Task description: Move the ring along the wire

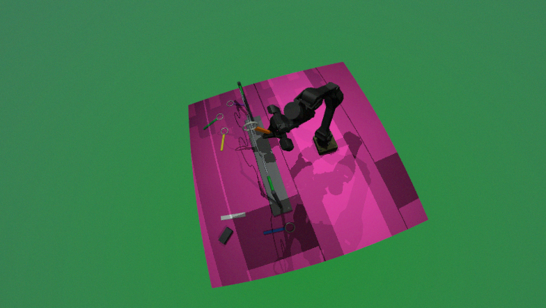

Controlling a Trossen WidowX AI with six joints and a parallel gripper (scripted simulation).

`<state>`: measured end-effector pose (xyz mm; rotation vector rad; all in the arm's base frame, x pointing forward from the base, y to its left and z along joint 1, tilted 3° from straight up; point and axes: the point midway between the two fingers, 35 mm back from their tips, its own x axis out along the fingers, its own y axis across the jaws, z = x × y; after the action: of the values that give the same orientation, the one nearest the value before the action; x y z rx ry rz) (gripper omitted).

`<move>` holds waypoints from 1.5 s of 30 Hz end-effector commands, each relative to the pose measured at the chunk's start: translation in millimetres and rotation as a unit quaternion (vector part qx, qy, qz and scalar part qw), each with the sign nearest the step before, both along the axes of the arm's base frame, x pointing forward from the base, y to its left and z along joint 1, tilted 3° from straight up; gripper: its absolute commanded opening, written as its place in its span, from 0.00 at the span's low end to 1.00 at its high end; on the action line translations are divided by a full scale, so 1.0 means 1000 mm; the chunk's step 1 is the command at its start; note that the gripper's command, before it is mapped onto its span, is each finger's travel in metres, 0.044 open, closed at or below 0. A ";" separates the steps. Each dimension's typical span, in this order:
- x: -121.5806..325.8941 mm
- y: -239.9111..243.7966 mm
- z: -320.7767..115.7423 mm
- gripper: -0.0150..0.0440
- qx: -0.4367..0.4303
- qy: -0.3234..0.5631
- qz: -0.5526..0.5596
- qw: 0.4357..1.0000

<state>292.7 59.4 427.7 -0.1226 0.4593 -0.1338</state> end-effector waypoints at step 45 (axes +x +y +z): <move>0.000 -0.016 0.008 0.00 -0.292 0.024 -0.015 0.956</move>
<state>293.4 44.6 435.1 -0.6708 0.4602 -0.2844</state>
